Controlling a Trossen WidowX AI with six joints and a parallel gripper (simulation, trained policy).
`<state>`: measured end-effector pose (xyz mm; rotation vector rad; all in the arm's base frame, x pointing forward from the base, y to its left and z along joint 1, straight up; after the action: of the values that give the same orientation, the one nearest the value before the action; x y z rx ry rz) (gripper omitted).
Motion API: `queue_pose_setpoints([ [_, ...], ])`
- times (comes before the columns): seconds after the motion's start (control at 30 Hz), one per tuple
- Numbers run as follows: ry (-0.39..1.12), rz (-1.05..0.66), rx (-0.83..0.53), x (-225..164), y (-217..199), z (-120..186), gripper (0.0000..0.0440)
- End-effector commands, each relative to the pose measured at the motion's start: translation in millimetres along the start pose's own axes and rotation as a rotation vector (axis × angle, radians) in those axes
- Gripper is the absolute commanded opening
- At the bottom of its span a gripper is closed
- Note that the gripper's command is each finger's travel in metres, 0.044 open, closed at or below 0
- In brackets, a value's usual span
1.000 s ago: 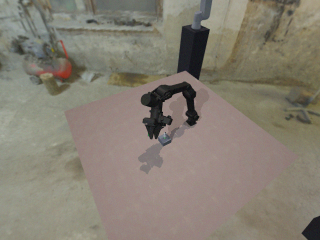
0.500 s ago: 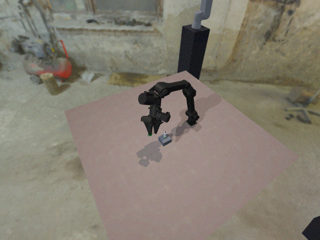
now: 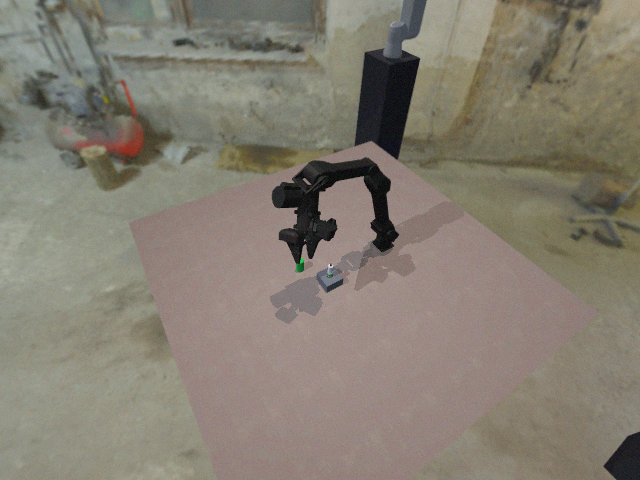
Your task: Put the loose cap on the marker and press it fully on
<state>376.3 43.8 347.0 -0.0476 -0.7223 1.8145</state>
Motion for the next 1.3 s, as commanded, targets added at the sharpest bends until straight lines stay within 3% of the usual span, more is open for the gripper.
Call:
queue_pose_setpoints([
  [0.0,0.022,-0.019,0.043,-9.9,8.1,-0.3,0.0321],
  [1.27,0.178,-0.128,0.332,-93.9,58.0,-6.2,0.0316],
])
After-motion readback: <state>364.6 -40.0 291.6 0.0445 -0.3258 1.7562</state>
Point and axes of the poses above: the point midway between the two fingers, 35 mm back from their tips, its own z axis back along the fingers, its own y axis across the jaws, x = y × z, the point moved 7 cm from there along z, back along the fingers, and after that the axes turned 9 degrees about -z, right-handed, at the moved point
